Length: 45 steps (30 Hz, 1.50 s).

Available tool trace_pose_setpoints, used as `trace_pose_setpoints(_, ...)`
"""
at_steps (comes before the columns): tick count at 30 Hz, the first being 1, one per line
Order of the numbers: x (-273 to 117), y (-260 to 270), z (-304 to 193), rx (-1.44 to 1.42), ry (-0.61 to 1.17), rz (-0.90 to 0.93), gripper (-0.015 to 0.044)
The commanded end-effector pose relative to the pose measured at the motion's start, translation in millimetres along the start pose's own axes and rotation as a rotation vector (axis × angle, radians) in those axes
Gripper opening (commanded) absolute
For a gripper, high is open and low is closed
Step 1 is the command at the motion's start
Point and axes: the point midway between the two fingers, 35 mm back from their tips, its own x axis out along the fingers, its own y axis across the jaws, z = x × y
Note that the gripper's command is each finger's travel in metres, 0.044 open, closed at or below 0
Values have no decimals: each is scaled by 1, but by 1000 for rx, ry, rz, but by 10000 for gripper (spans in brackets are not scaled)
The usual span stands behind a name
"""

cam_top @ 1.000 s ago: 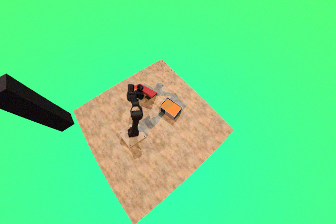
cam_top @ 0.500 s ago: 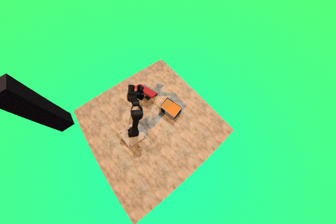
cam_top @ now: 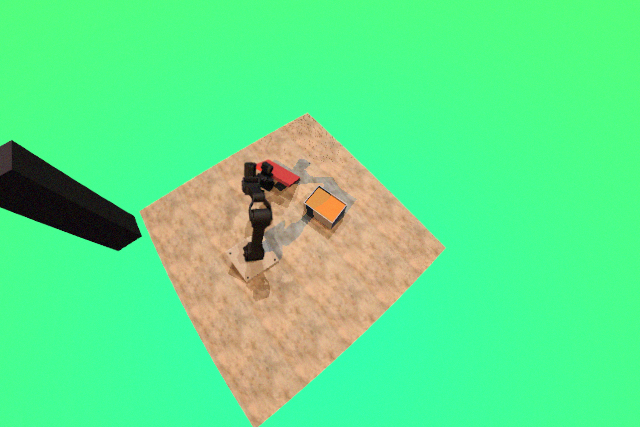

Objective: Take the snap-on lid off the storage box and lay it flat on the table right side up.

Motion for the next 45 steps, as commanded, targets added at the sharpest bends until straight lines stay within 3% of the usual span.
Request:
trace_pose_setpoints(1,7,-9,3,-4,-3,-20,0)
trace_pose_setpoints(45,29,-37,3,-5,-4,-20,0)
